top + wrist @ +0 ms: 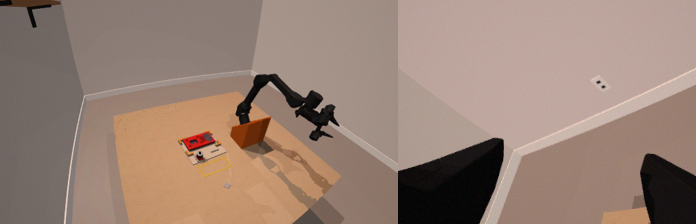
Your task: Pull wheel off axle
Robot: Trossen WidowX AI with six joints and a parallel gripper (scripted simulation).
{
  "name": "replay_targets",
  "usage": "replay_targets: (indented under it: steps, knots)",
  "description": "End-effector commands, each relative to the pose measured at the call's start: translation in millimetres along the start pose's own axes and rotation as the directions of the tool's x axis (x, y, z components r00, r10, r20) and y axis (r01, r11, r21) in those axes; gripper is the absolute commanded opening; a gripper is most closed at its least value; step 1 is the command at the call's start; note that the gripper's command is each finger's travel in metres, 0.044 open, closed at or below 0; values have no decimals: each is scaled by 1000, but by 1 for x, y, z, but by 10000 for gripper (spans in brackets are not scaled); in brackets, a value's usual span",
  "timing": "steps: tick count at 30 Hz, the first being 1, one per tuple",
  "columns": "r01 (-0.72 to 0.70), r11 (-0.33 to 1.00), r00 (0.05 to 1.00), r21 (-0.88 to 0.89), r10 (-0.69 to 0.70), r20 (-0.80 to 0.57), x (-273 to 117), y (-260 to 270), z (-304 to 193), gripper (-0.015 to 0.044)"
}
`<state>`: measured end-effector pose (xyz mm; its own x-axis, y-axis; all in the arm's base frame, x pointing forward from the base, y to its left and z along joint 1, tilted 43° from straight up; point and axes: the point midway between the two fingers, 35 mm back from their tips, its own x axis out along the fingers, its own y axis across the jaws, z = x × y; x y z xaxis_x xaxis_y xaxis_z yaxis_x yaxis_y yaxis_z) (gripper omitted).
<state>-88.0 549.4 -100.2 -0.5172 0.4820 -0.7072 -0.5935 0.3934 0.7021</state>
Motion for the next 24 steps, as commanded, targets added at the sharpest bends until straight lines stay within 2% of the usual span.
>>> replay_targets:
  steps: [1, 11, 24]
  knots:
    - [75, 987, 994, 141, -85, 66, -24, -33, 27, 300]
    - [201, 826, 925, 526, -337, 176, -99, -125, 79, 300]
    - [170, 408, 748, 897, -646, 153, -217, -244, 93, 300]
